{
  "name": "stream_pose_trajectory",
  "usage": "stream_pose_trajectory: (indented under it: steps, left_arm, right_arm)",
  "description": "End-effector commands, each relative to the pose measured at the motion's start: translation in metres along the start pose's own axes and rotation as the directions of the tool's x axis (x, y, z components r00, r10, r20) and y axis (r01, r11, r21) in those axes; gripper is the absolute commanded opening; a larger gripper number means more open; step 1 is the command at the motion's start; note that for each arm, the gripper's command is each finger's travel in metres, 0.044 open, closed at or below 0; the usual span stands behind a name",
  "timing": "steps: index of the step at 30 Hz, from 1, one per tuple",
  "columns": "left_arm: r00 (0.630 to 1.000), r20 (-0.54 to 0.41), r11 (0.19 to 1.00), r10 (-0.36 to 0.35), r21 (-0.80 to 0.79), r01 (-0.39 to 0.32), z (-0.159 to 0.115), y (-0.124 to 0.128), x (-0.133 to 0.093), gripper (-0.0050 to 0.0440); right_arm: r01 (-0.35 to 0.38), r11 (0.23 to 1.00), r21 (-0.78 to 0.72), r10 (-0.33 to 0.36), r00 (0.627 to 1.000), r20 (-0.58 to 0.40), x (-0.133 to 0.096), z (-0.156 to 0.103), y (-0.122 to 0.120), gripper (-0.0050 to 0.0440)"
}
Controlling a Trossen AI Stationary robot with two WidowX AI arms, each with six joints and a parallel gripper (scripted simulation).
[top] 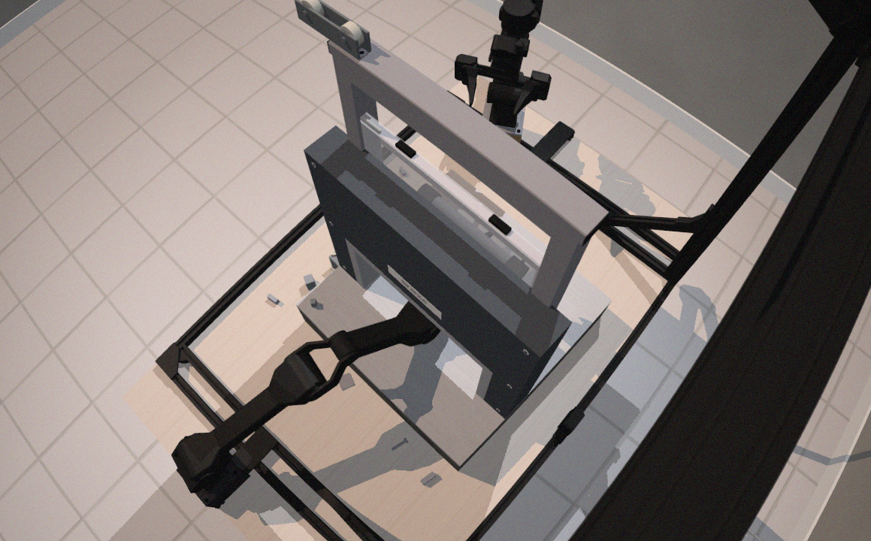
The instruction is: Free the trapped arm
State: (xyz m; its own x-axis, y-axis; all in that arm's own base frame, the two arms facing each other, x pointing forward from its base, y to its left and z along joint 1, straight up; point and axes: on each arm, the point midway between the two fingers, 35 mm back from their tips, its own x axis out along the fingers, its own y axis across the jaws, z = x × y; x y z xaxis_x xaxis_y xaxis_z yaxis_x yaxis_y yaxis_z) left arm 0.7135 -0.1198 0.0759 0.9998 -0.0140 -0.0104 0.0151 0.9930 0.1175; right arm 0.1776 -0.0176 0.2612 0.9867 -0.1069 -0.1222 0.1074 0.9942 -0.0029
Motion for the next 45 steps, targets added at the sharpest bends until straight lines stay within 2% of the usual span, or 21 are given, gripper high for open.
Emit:
stream_pose_trajectory:
  steps: [1, 7, 15, 22, 24, 35, 45]
  left_arm:
    - [1.000, 0.001, 1.000, 0.000, 0.012, 0.000, 0.001, 0.000, 0.000, 0.0400]
    - [1.000, 0.001, 1.000, 0.000, 0.012, 0.000, 0.001, 0.000, 0.000, 0.0400]
    - [1.000, 0.001, 1.000, 0.000, 0.012, 0.000, 0.001, 0.000, 0.000, 0.0400]
    - [1.000, 0.001, 1.000, 0.000, 0.012, 0.000, 0.001, 0.000, 0.000, 0.0400]
    - [1.000, 0.001, 1.000, 0.000, 0.012, 0.000, 0.001, 0.000, 0.000, 0.0400]
    - [1.000, 0.001, 1.000, 0.000, 0.012, 0.000, 0.001, 0.000, 0.000, 0.0400]
    - [1.000, 0.001, 1.000, 0.000, 0.012, 0.000, 0.001, 0.000, 0.000, 0.0400]
  right_arm:
    - [0.012, 1.000, -0.002, -0.012, 1.000, -0.013, 0.010, 0.000, 0.000, 0.0400]
    - [0.036, 0.999, -0.006, -0.036, 0.999, -0.008, 0.023, 0.006, -0.001, 0.0400]
    - [0.103, 0.995, -0.015, -0.102, 0.995, 0.009, 0.061, 0.017, 0.003, 0.0400]
    - [0.177, 0.984, -0.019, -0.176, 0.984, 0.030, 0.100, 0.020, 0.017, 0.0400]
    - [0.177, 0.984, -0.019, -0.176, 0.984, 0.030, 0.100, 0.020, 0.017, 0.0400]
    - [0.305, 0.952, 0.000, -0.304, 0.950, 0.074, 0.146, 0.002, 0.053, 0.0400]
    - [0.382, 0.924, 0.025, -0.383, 0.919, 0.095, 0.160, -0.023, 0.080, 0.0400]
